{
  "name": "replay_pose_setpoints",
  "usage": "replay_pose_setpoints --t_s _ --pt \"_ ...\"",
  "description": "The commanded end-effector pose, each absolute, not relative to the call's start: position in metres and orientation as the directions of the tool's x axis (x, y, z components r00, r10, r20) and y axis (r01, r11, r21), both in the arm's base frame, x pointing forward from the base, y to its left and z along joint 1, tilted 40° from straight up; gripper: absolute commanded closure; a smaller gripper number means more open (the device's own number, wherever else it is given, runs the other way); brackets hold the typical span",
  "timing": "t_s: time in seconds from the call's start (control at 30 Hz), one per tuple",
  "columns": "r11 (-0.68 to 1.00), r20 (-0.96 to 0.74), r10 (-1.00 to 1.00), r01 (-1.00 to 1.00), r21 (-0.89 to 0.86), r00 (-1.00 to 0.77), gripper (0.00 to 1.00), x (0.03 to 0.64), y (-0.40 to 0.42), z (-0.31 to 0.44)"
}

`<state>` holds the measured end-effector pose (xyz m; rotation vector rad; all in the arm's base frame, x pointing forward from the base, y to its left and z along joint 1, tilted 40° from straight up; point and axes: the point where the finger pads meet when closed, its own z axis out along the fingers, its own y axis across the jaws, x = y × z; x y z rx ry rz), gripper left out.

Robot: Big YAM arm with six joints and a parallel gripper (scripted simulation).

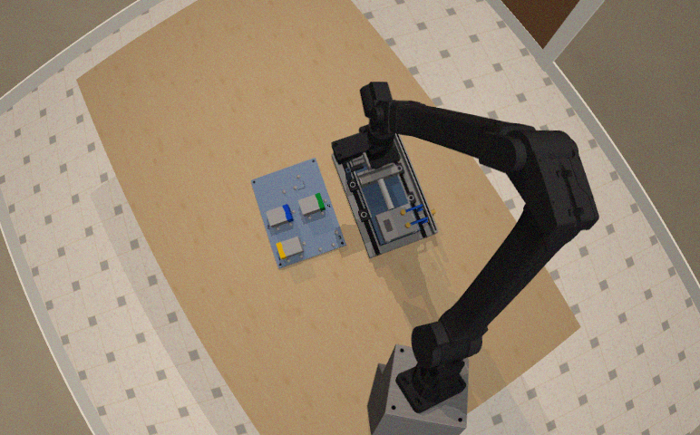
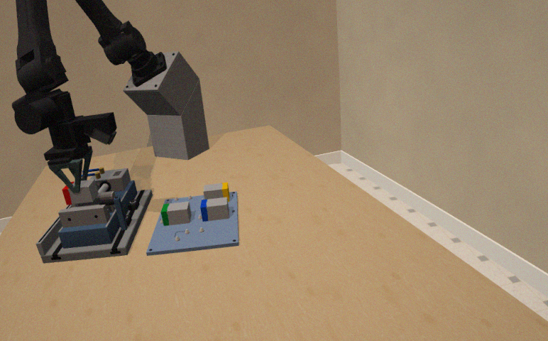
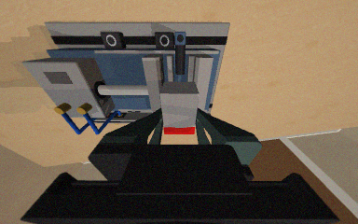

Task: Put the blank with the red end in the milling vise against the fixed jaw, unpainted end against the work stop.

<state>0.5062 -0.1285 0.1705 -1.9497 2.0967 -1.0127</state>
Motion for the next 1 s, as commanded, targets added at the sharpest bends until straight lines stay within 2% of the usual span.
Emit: replay_pose_setpoints --t_s 0.0,0.97 --pt "-0.044 0.355 -0.917 -0.839 -0.543 -0.181 1.00 0.5121 -0.1339 0.1748" --pt "-0.044 0.355 -0.917 -0.839 -0.543 -0.181 1.00 0.5114 -0.1338 0.1741"
